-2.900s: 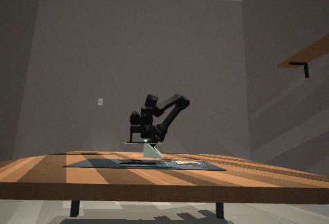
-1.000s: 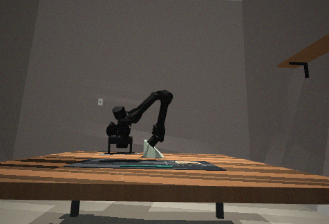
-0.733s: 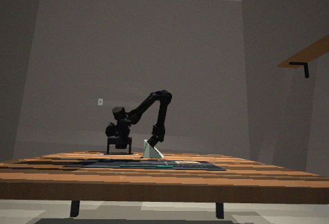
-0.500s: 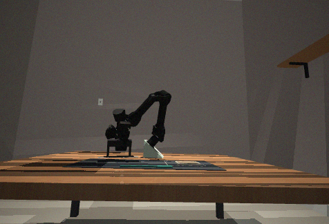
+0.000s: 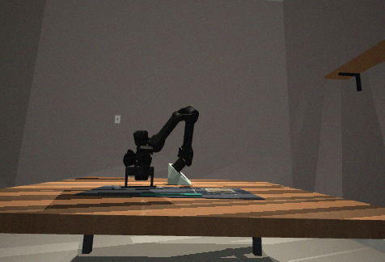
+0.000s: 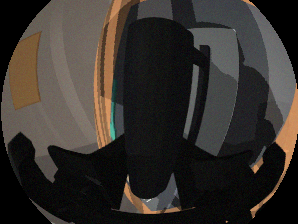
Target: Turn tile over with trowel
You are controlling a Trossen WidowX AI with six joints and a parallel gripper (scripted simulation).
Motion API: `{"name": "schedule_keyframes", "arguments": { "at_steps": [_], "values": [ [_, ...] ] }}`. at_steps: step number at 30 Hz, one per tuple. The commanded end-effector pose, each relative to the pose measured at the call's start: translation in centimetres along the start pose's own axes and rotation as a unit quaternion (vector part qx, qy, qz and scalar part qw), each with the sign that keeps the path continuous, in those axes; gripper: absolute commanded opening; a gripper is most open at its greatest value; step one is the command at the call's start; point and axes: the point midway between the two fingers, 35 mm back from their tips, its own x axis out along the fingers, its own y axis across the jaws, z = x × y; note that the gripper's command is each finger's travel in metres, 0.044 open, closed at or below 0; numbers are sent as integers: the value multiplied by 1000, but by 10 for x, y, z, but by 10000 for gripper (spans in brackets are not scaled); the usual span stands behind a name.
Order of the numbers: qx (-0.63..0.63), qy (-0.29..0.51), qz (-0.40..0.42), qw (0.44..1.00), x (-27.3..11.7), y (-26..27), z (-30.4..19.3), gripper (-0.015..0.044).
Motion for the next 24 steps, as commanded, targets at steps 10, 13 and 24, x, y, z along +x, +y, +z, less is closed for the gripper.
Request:
{"name": "schedule_keyframes", "arguments": {
  "at_steps": [10, 13, 24],
  "values": [
    [-1, -2, 1, 1000, 0, 0, 0, 300],
    [-1, -2, 1, 1000, 0, 0, 0, 300],
    [-2, -5, -5, 1000, -15, -3, 5, 300]
  ]
}}
